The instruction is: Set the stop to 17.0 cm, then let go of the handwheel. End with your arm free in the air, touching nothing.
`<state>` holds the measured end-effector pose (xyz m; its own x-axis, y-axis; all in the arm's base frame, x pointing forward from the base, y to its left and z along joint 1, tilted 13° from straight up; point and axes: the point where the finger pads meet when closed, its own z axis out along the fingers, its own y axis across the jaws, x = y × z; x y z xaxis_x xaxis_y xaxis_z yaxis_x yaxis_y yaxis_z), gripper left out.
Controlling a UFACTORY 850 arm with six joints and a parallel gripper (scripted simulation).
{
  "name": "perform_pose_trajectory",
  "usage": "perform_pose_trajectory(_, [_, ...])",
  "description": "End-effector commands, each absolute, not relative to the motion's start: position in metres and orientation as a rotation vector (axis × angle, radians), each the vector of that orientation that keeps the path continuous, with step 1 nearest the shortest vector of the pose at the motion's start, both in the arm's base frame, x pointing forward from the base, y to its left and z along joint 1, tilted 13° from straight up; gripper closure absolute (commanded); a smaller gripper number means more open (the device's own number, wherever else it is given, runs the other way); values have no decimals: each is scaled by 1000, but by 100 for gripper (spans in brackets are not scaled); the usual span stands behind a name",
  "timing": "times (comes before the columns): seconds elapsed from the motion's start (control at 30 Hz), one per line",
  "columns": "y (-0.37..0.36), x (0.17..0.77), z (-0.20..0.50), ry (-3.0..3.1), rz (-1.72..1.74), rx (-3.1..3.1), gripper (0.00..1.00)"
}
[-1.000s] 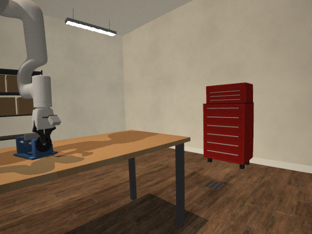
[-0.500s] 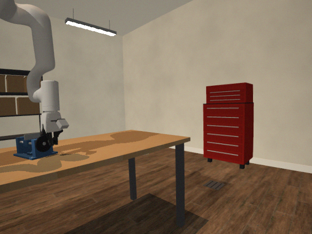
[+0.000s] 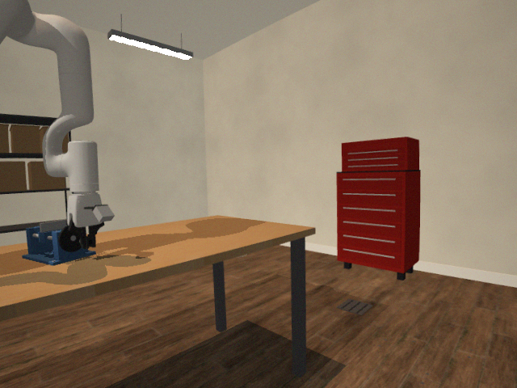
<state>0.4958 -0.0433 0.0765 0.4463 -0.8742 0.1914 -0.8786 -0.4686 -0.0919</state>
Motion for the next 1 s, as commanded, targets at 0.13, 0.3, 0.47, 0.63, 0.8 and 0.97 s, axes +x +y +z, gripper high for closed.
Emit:
perform_pose_trajectory(0.13, [-47, 493, 70, -1608, 346, 2652, 94])
perform_pose_trajectory(0.3, [-50, 490, 66, -1608, 346, 2652, 94])
perform_pose_trajectory(0.47, [-53, 485, 62, -1608, 346, 2652, 94])
perform_pose_trajectory(0.63, [-55, 482, 60, -1608, 346, 2652, 94])
perform_pose_trajectory(0.8, [-59, 475, 58, -1608, 346, 2652, 94])
perform_pose_trajectory(0.97, [-65, 461, 61, -1608, 346, 2652, 94])
